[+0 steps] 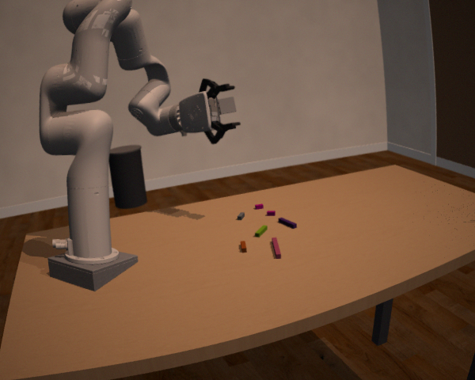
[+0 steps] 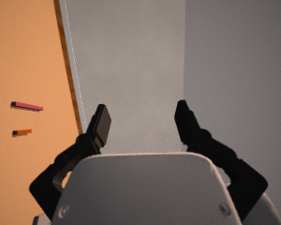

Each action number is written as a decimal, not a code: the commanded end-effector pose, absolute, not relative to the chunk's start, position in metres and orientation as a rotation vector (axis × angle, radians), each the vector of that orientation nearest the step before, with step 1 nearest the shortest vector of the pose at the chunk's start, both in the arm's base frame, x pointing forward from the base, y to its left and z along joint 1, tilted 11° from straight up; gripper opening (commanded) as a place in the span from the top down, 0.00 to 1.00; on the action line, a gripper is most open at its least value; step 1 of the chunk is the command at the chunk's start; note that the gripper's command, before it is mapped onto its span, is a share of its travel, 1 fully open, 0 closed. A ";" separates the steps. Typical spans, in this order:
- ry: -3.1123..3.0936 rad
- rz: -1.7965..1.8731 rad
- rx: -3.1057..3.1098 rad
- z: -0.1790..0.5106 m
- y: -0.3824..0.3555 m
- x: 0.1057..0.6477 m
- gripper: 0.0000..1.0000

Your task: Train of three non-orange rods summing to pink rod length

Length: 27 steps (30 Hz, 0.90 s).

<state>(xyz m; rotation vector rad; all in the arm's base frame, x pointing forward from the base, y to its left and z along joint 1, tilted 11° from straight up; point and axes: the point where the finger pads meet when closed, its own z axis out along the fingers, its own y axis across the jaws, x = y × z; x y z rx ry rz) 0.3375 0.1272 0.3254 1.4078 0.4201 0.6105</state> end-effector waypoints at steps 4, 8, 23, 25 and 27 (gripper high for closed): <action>0.416 0.421 1.527 0.305 0.095 0.342 0.00; 0.411 0.272 1.637 0.287 0.072 0.340 0.00; 0.376 -0.109 2.016 0.238 0.028 0.324 0.00; 0.371 -0.136 2.054 0.234 0.026 0.323 0.00; 0.362 -0.177 2.116 0.229 0.023 0.322 0.00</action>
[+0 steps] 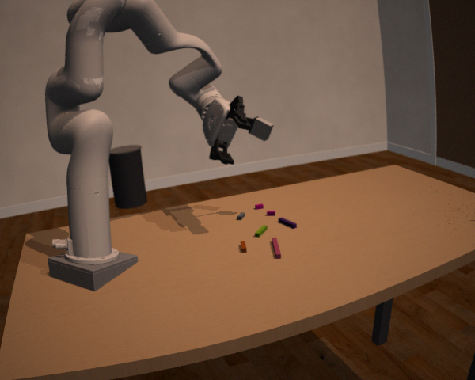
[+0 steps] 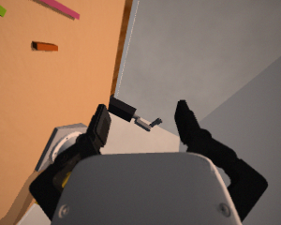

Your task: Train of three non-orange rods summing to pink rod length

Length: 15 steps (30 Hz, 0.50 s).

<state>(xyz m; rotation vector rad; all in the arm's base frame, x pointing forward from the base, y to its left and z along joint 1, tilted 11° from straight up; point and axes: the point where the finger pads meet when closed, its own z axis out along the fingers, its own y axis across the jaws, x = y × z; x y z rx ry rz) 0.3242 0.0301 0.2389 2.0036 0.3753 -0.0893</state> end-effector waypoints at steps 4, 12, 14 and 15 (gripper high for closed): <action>0.342 -0.243 2.237 0.220 0.020 0.320 0.00; 0.288 -0.318 2.491 0.209 0.020 0.325 0.00; 0.278 -0.322 2.529 0.209 0.020 0.327 0.00; 0.271 -0.324 2.554 0.209 0.020 0.328 0.00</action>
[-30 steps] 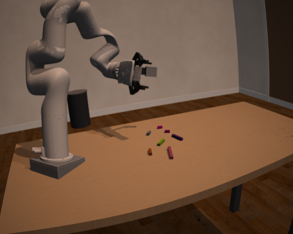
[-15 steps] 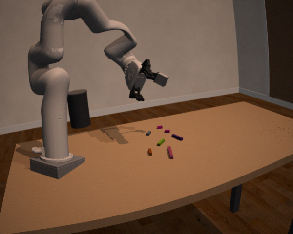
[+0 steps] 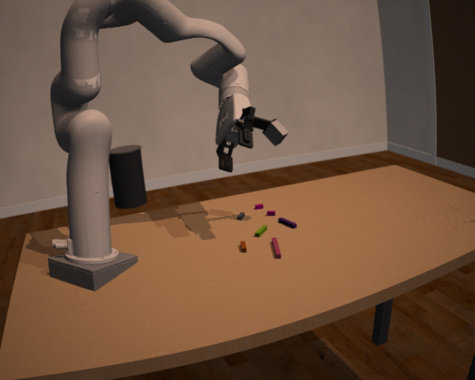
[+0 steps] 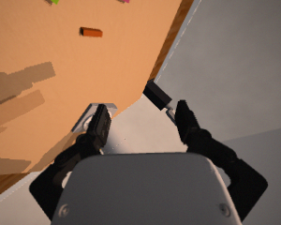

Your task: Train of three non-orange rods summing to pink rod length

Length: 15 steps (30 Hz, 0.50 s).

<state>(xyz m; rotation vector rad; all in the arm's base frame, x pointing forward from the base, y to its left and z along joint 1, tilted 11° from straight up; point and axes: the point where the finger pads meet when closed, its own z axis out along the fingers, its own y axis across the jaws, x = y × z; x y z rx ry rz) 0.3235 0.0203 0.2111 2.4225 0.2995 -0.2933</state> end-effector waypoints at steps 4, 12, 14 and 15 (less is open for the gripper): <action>0.230 -0.315 2.689 0.210 0.020 0.337 0.00; 0.142 -0.232 2.913 0.220 0.017 0.361 0.00; 0.098 -0.169 2.998 0.228 0.014 0.373 0.00; 0.088 -0.153 3.016 0.231 0.013 0.376 0.00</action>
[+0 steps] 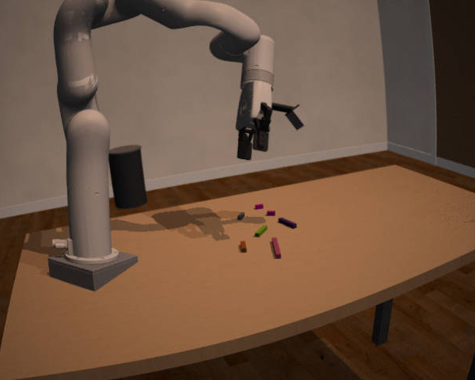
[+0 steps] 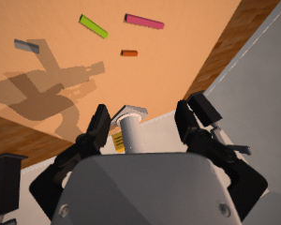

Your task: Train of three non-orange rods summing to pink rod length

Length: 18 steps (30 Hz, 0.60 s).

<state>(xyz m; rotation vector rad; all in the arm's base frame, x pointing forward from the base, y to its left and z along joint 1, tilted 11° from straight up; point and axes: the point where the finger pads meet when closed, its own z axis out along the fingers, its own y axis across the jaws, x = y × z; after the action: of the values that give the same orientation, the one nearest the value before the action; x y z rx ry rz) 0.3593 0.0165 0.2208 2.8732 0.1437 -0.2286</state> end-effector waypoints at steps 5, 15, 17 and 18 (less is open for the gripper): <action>0.010 -0.026 3.125 0.246 0.003 0.396 0.00; -0.374 0.056 3.207 0.188 0.022 0.382 0.00; -0.556 0.074 3.213 0.163 0.028 0.371 0.00; -0.577 0.076 3.212 0.160 0.029 0.369 0.00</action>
<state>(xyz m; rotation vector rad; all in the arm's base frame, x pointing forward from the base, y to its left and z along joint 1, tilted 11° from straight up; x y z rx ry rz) 0.3785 0.0199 0.1893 3.2001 -0.3635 0.0022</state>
